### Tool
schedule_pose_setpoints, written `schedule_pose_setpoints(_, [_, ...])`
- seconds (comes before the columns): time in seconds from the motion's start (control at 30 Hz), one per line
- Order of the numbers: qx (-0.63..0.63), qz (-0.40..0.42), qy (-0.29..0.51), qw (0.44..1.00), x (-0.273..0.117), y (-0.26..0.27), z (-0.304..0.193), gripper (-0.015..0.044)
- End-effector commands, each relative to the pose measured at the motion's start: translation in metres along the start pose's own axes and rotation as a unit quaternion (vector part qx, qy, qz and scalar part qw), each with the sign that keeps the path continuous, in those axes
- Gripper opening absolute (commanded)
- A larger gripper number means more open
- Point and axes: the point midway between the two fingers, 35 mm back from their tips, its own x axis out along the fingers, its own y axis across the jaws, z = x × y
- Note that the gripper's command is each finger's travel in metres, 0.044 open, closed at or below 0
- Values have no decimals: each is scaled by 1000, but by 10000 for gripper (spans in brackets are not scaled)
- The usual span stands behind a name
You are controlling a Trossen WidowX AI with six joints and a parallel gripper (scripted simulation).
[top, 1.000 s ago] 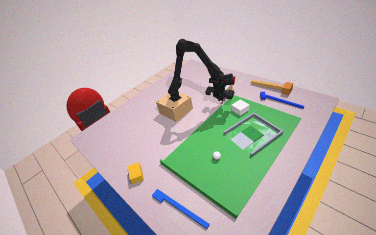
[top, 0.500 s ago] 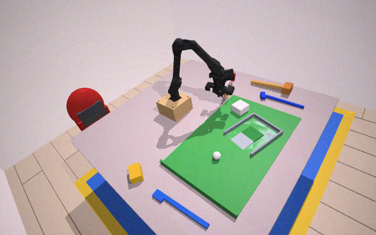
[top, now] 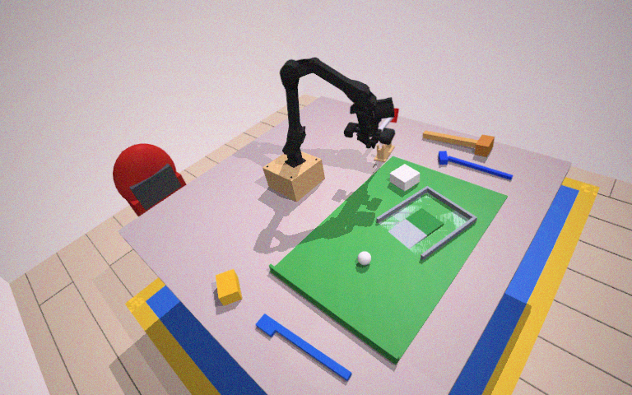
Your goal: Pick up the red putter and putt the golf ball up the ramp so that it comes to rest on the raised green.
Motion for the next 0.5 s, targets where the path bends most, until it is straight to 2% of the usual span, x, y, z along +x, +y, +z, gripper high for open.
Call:
schedule_pose_setpoints(0.0, [52,-10,8,999,-6,-10,-18,0])
schedule_pose_setpoints(0.47, [224,-42,36,973,-27,-34,-94,0])
